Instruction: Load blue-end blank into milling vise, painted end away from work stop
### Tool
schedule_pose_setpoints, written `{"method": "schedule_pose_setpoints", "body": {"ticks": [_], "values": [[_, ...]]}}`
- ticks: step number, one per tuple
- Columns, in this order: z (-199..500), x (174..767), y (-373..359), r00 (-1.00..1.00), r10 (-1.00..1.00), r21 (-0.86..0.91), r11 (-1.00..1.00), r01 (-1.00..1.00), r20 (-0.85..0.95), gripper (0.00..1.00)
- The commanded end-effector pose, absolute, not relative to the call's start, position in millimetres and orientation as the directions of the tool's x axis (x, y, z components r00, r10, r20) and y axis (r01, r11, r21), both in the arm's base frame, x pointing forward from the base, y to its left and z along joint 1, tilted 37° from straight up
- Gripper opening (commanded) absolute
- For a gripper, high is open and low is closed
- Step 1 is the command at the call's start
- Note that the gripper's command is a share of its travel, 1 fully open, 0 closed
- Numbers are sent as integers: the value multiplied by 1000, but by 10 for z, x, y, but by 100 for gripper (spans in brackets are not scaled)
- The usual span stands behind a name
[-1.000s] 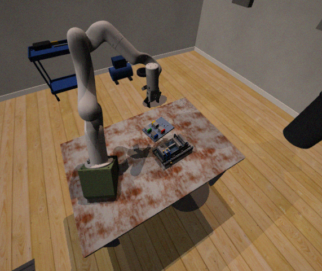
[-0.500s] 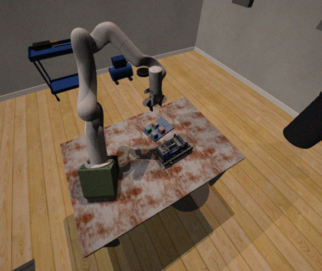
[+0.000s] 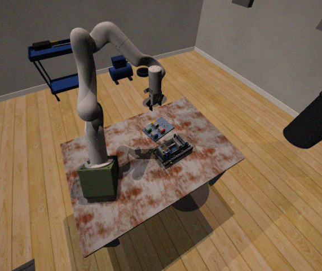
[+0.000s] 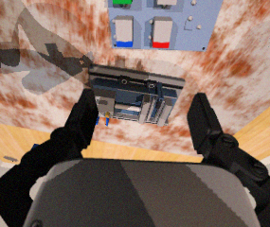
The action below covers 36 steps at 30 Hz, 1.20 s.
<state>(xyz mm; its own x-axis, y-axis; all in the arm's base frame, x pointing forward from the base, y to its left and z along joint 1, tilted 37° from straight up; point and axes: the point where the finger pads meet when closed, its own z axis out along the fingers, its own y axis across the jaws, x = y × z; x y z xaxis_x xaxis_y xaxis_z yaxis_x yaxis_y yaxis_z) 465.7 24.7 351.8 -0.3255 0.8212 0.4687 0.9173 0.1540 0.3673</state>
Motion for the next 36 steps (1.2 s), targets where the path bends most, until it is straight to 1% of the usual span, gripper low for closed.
{"method": "schedule_pose_setpoints", "body": {"ticks": [1, 33, 36], "values": [[3531, 4661, 254, -326, 821, 369, 154, 917, 468, 100], [3571, 4652, 316, -326, 821, 369, 154, 917, 468, 100], [3577, 4651, 326, -388, 809, 400, 210, 892, 441, 100]]}}
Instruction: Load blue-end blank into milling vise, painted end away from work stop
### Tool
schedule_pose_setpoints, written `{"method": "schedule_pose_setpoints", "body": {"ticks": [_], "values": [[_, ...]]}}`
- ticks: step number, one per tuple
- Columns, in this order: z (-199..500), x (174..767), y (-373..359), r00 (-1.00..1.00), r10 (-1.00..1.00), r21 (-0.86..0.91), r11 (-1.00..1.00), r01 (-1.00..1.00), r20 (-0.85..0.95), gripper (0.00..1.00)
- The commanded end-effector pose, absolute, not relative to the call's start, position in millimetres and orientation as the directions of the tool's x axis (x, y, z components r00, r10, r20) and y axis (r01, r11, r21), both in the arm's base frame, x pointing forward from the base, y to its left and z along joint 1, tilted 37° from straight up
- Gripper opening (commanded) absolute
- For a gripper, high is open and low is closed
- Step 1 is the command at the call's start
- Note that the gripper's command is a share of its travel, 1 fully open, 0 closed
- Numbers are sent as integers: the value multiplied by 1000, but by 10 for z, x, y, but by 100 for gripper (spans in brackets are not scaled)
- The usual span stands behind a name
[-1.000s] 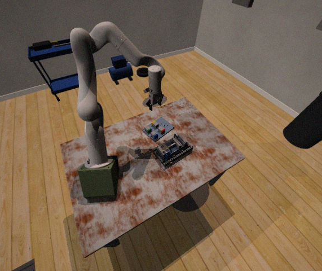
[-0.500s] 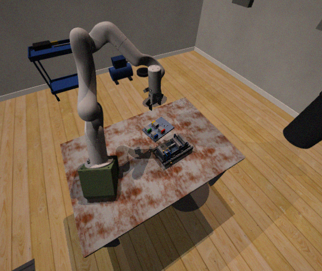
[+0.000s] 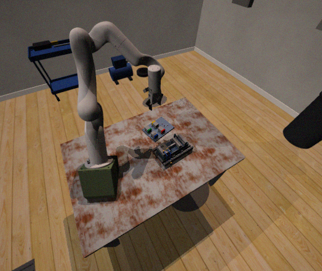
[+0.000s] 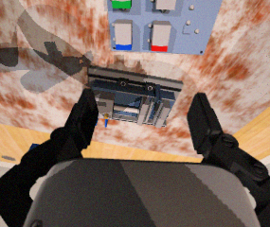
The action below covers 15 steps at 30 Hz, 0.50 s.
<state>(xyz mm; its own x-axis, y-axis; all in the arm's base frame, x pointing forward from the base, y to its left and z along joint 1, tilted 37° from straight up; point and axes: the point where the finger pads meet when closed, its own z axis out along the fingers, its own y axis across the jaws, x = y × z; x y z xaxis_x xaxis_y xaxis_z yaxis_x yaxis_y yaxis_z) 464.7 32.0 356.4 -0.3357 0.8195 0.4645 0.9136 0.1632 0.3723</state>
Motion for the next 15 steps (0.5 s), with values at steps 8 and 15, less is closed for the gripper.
{"method": "schedule_pose_setpoints", "body": {"ticks": [8, 15], "values": [[3592, 4647, 349, -526, 765, 466, 337, 818, 372, 100], [3591, 4647, 347, -499, 776, 452, 313, 836, 386, 100]]}}
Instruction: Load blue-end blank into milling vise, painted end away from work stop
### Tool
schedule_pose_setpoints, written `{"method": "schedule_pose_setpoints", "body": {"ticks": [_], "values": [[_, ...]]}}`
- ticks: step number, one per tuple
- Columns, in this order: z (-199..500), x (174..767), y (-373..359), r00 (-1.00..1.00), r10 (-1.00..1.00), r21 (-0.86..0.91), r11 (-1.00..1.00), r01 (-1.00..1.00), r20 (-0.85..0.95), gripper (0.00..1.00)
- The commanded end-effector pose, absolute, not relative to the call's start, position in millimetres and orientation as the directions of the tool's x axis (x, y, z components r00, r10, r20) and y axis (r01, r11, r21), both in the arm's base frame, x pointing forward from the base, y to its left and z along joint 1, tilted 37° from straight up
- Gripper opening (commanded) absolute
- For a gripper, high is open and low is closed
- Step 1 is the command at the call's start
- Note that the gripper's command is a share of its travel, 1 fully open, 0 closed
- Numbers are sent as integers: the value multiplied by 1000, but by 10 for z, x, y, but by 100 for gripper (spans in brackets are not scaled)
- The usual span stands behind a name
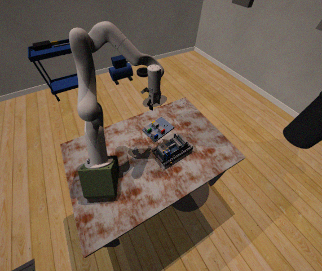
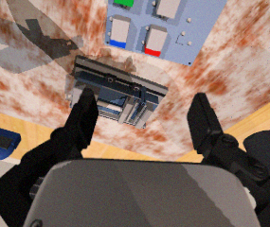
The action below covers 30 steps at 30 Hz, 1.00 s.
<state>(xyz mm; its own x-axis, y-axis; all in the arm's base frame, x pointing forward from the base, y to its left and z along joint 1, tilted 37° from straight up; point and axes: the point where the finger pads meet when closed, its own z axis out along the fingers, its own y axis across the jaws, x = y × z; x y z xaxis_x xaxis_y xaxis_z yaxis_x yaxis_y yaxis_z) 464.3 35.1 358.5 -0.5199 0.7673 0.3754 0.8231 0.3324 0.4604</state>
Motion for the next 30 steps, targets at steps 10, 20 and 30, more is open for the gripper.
{"method": "schedule_pose_setpoints", "body": {"ticks": [10, 20, 30], "values": [[3582, 4649, 333, -317, 823, 363, 147, 920, 471, 100], [3582, 4649, 334, -241, 832, 325, 78, 943, 500, 100], [3583, 4649, 335, -109, 835, 253, -38, 967, 540, 100]]}}
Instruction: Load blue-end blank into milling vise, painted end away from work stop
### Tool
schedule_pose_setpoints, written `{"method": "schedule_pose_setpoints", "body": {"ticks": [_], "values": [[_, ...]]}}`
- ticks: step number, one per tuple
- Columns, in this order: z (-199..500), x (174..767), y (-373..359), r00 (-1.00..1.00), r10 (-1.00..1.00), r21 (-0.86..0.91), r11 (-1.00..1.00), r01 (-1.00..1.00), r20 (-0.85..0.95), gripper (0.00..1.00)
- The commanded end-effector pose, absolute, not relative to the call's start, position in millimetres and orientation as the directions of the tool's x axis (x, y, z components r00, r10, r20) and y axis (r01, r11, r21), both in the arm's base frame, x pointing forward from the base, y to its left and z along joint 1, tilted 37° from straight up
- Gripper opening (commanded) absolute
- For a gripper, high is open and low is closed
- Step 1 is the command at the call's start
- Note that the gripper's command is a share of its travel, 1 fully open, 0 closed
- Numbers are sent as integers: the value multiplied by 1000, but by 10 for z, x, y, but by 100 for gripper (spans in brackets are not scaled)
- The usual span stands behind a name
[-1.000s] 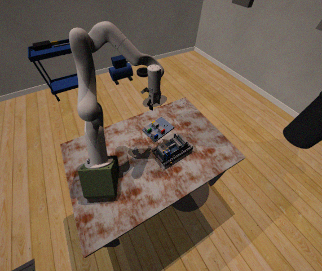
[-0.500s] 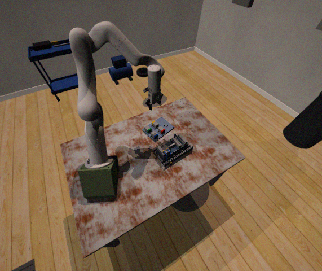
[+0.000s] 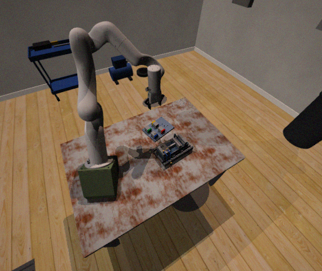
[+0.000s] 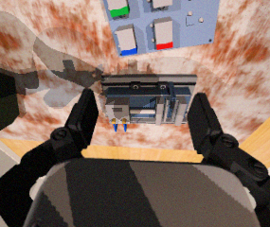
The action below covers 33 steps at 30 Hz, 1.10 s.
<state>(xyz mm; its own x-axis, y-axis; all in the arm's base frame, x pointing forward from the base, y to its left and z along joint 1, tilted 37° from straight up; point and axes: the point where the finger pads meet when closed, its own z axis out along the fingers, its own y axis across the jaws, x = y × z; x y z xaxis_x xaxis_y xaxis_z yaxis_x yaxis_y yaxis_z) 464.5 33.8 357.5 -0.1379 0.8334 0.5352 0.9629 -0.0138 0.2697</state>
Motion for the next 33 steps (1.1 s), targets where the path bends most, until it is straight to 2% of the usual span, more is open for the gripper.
{"method": "schedule_pose_setpoints", "body": {"ticks": [1, 4, 13, 20, 30, 33], "values": [[3583, 4649, 335, -109, 835, 253, -38, 967, 540, 100], [3583, 4649, 335, -96, 833, 247, -49, 968, 545, 100], [3584, 4649, 337, 105, 806, 129, -219, 967, 583, 100], [3584, 4649, 337, 105, 806, 129, -219, 967, 583, 100], [3585, 4649, 337, 313, 738, -1, -390, 921, 597, 100], [3585, 4649, 337, 313, 738, -1, -390, 921, 597, 100]]}}
